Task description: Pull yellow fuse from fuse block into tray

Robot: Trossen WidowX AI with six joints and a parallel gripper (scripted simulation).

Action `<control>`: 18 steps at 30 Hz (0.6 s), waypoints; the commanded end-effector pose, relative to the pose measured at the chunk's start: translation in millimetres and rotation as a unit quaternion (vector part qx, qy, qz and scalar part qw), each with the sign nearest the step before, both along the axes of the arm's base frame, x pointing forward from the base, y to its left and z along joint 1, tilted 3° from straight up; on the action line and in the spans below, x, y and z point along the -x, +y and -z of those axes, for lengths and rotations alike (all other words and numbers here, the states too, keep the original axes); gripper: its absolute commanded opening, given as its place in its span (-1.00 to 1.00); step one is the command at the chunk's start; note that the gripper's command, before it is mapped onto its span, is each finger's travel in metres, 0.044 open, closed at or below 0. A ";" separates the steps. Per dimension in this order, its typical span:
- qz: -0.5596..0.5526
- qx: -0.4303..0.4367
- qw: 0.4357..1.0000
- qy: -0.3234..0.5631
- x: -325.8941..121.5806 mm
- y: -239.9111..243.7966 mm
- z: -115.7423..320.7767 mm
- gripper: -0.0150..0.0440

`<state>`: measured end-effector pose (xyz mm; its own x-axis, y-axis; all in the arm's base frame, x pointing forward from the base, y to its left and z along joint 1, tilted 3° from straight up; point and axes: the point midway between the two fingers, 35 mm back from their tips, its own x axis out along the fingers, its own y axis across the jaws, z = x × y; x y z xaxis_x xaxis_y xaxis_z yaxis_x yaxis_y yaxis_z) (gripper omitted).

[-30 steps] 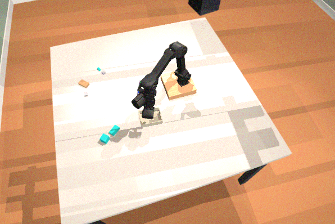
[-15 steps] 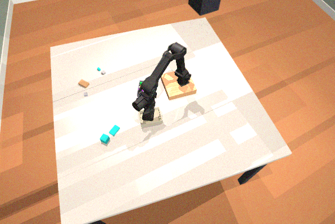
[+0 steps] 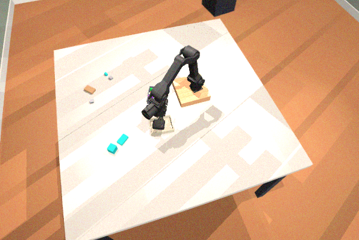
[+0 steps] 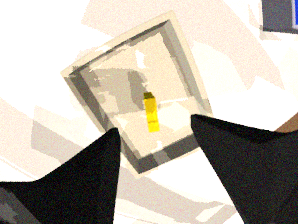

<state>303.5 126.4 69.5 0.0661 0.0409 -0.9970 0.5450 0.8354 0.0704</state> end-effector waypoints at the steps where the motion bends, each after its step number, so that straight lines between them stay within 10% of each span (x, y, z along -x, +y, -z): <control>1: 0.001 0.001 1.000 0.000 0.1 -0.4 -12.0 0.63; 18: 0.000 0.002 1.000 0.004 2.3 -1.1 -32.7 0.63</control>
